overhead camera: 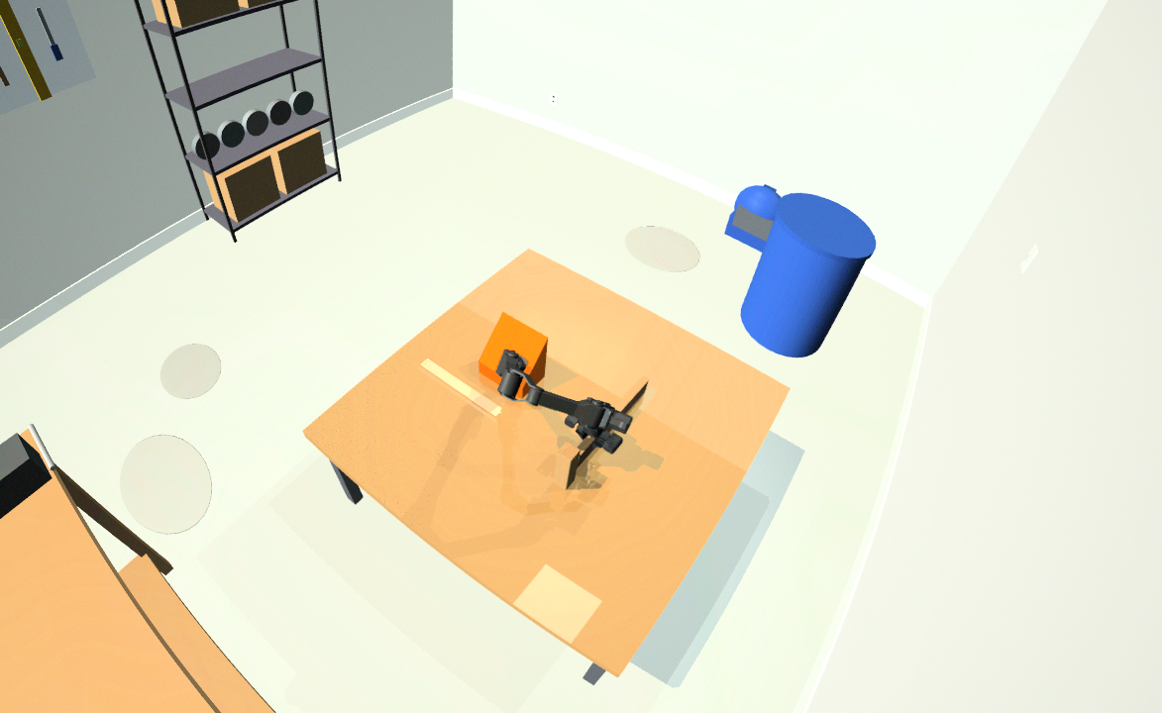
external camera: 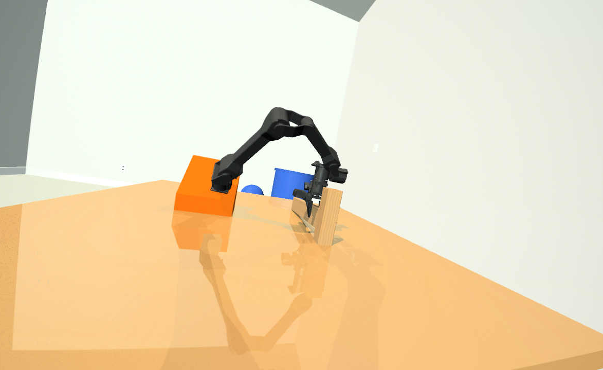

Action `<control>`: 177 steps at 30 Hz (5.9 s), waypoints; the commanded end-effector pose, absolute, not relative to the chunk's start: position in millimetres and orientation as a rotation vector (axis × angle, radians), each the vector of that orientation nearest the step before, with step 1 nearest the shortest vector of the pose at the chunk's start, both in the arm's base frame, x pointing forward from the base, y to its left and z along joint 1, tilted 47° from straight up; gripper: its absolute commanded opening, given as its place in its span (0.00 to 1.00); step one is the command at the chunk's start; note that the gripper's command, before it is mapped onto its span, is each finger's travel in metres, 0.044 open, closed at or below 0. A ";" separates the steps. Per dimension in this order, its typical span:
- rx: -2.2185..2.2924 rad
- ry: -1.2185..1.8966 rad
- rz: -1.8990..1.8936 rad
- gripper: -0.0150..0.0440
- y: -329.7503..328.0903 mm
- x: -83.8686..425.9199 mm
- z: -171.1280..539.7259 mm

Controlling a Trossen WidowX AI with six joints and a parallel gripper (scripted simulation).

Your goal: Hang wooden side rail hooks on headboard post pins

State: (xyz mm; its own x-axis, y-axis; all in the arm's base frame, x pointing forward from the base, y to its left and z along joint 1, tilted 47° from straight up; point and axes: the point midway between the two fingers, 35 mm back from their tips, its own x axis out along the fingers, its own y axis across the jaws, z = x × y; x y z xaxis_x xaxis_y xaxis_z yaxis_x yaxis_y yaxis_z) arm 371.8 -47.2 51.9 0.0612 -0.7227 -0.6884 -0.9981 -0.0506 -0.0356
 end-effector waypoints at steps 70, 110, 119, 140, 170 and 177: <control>-1.839 1.703 0.693 0.25 -49.7 373.3 60.3; -1.839 1.704 0.693 0.25 -52.9 372.6 63.5; -1.839 1.704 0.693 0.25 -54.0 373.6 63.7; -1.839 1.704 0.693 0.25 -55.4 372.8 65.6; -1.839 1.704 0.692 0.25 -57.3 373.4 67.6; -1.839 1.704 0.692 0.25 -58.2 373.5 66.8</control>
State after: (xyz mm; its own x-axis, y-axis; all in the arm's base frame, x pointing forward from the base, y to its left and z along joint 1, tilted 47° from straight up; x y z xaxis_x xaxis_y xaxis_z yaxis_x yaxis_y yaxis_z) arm 372.4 -59.6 65.2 0.0621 -0.7221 -0.6889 -0.9980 -0.0511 -0.0364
